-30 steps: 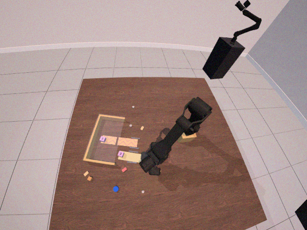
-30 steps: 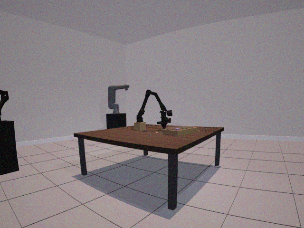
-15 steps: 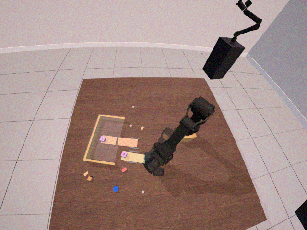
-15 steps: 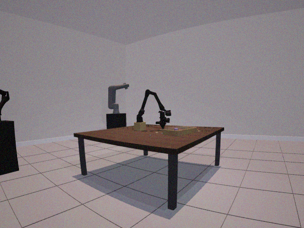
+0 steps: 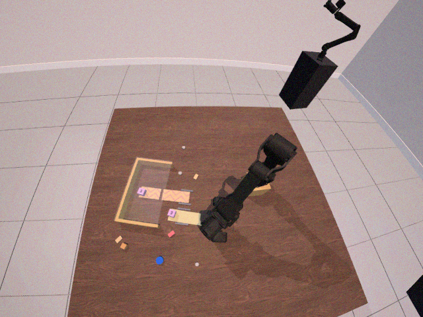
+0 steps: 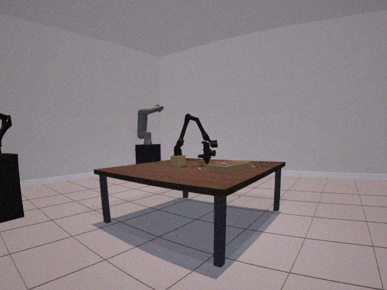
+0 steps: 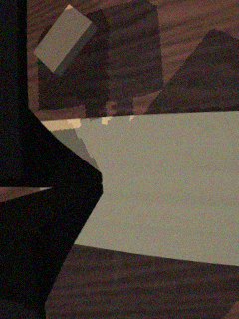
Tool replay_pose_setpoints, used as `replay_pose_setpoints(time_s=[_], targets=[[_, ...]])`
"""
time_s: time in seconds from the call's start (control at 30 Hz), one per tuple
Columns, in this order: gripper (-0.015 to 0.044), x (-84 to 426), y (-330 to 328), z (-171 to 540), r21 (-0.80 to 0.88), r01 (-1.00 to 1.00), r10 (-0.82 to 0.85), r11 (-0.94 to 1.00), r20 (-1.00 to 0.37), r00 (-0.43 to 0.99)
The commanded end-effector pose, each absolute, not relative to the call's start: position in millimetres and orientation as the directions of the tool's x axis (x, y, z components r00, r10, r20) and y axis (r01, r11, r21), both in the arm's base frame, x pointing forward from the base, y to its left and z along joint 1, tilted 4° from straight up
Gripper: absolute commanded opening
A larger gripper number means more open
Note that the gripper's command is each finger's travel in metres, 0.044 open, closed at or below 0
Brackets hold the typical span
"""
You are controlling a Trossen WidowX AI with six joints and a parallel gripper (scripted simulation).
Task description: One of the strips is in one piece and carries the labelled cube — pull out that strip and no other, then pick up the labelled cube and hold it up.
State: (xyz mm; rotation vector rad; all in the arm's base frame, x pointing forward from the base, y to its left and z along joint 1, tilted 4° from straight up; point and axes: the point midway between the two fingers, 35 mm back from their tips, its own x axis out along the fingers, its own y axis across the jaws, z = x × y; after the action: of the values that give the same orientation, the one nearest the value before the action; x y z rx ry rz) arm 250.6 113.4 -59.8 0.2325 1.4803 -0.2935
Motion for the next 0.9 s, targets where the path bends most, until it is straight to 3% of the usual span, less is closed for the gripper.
replay_pose_setpoints(time_s=[0.0, 0.67, 0.87], targets=[[0.0, 239.9, 110.9, -64.1, -0.038, 0.334, -0.053, 0.942, -0.998, 0.036], [0.0, 239.9, 110.9, -64.1, -0.038, 0.334, -0.053, 0.942, -0.998, 0.036], [0.0, 250.2, 116.0, -16.9, -0.037, 0.334, -0.053, 0.942, -0.998, 0.037]])
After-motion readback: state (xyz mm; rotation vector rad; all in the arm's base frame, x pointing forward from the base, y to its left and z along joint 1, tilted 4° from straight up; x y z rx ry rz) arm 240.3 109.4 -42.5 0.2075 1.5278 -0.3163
